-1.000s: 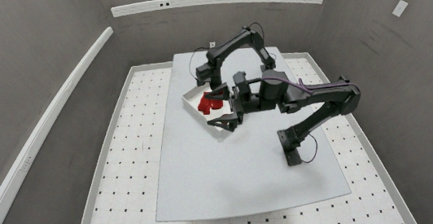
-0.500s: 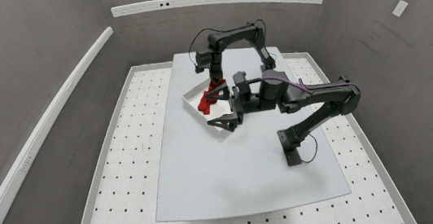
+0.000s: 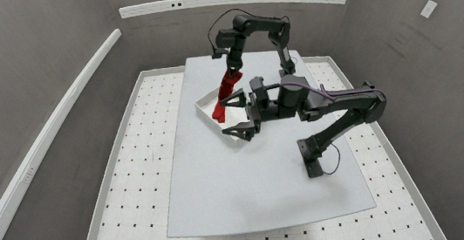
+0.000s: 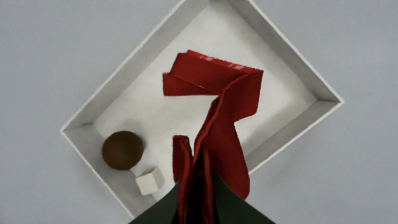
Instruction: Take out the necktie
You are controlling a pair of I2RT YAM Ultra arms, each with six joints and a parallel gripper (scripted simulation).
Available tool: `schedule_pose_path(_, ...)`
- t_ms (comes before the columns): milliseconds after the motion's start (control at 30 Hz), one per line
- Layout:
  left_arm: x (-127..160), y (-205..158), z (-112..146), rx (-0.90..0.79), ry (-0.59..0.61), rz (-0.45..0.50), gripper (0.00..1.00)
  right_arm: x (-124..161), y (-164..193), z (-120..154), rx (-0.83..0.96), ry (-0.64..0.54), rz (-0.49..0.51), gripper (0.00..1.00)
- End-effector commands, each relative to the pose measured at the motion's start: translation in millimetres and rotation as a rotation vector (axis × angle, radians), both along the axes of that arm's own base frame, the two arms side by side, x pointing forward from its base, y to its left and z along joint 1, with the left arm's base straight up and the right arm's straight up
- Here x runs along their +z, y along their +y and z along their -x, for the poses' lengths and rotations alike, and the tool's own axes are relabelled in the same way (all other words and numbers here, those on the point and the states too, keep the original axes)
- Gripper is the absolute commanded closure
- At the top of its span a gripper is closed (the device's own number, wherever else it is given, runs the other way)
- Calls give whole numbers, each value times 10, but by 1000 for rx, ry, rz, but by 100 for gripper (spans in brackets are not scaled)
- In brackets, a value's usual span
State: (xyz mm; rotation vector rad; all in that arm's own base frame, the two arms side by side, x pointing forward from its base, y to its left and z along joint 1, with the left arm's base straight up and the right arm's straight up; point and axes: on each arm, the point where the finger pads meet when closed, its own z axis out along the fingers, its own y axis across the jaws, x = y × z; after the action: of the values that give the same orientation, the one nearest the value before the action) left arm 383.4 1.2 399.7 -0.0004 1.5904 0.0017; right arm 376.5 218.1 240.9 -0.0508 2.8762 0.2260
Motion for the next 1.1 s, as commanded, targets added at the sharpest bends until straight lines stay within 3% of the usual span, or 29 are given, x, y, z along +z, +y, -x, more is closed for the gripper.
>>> schedule_pose_path(0, 0, 0, 0, 0, 0, 0, 0, 274, -56, -2, -10, 254, 159, 96)
schedule_pose_path(367, 0, 0, 0, 0, 0, 0, 0, 575, -56, -2, -9, 211, 133, 96)
schedule_pose_path(700, 0, 0, 0, 0, 0, 0, 0, 585, -106, 23, -9, 184, 117, 96)
schedule_pose_path(1067, 0, 0, 0, 0, 0, 0, 0, 585, -422, 184, -13, 172, 112, 96)
